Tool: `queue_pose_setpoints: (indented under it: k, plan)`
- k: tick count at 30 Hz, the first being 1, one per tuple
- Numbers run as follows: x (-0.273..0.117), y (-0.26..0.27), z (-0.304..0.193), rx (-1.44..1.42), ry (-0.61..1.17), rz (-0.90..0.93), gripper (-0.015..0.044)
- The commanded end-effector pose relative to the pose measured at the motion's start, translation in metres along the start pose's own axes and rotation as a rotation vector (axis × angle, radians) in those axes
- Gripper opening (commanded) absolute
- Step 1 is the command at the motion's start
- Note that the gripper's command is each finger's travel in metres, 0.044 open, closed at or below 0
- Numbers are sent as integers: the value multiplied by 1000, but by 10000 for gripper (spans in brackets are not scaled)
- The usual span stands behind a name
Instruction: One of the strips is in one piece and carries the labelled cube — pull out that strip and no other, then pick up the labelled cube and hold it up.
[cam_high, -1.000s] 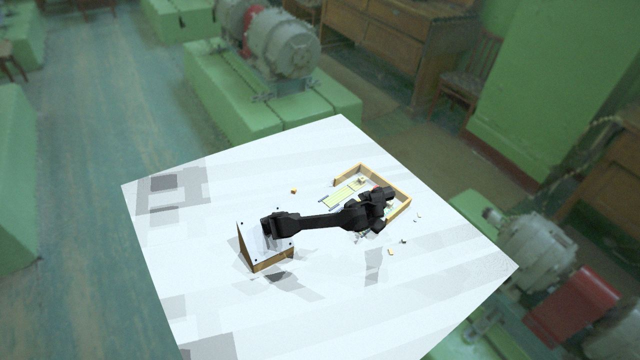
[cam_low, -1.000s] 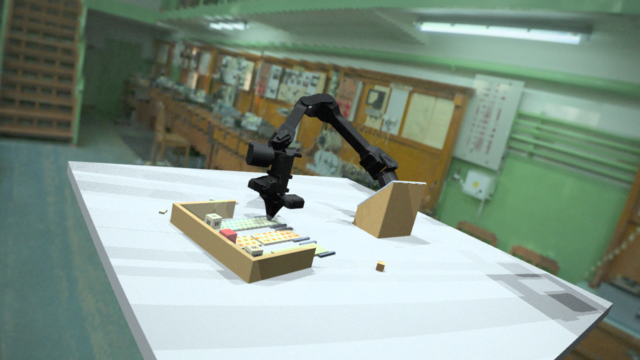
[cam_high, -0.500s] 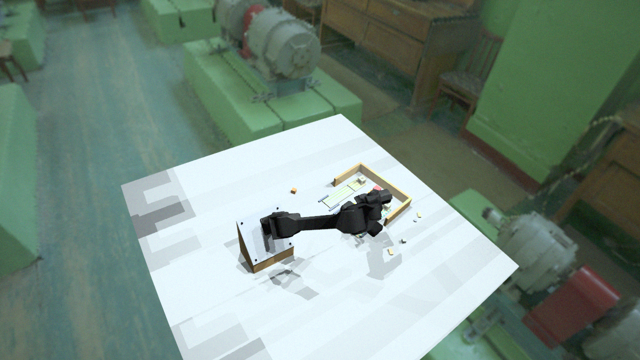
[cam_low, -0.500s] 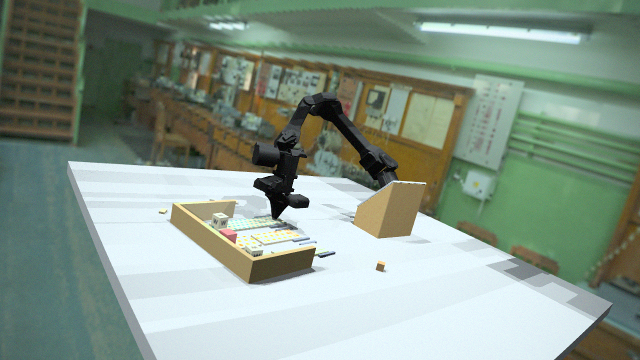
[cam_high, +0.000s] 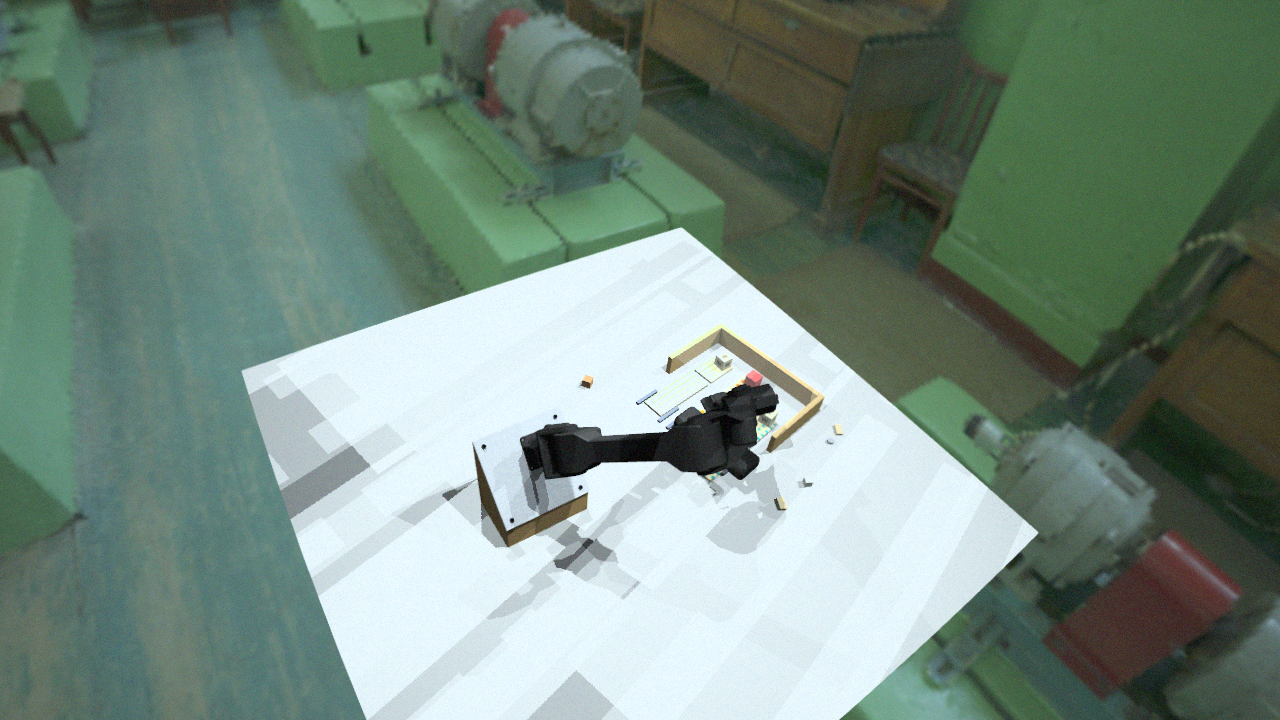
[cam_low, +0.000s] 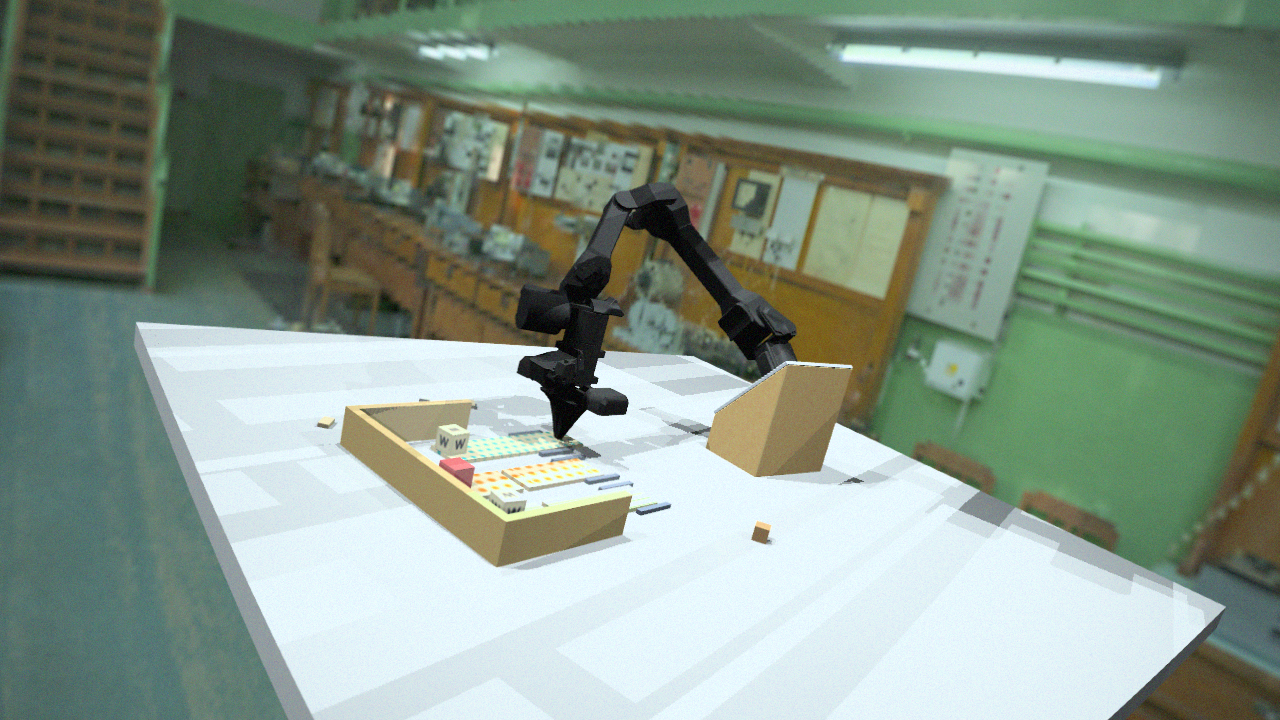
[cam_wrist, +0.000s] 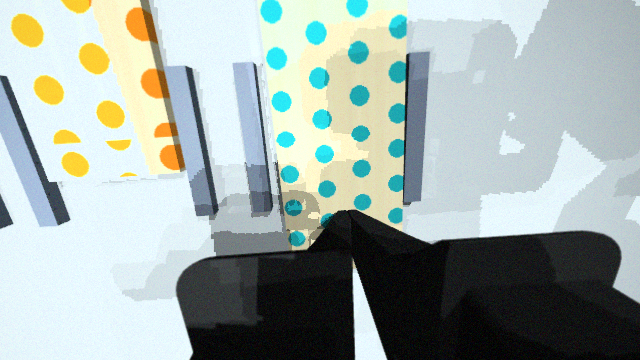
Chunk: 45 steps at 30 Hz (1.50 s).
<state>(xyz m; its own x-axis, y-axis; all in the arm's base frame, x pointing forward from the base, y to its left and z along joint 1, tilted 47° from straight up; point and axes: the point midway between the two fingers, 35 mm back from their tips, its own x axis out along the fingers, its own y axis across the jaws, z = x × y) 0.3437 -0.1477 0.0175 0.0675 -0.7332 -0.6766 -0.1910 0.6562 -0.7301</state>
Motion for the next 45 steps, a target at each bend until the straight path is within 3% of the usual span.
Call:
queue_pose_setpoints:
  k: [1,45]
  plan:
    - [6,2,-14,-8,22,8,0]
    - [5,3,-79,-11,25,8,0]
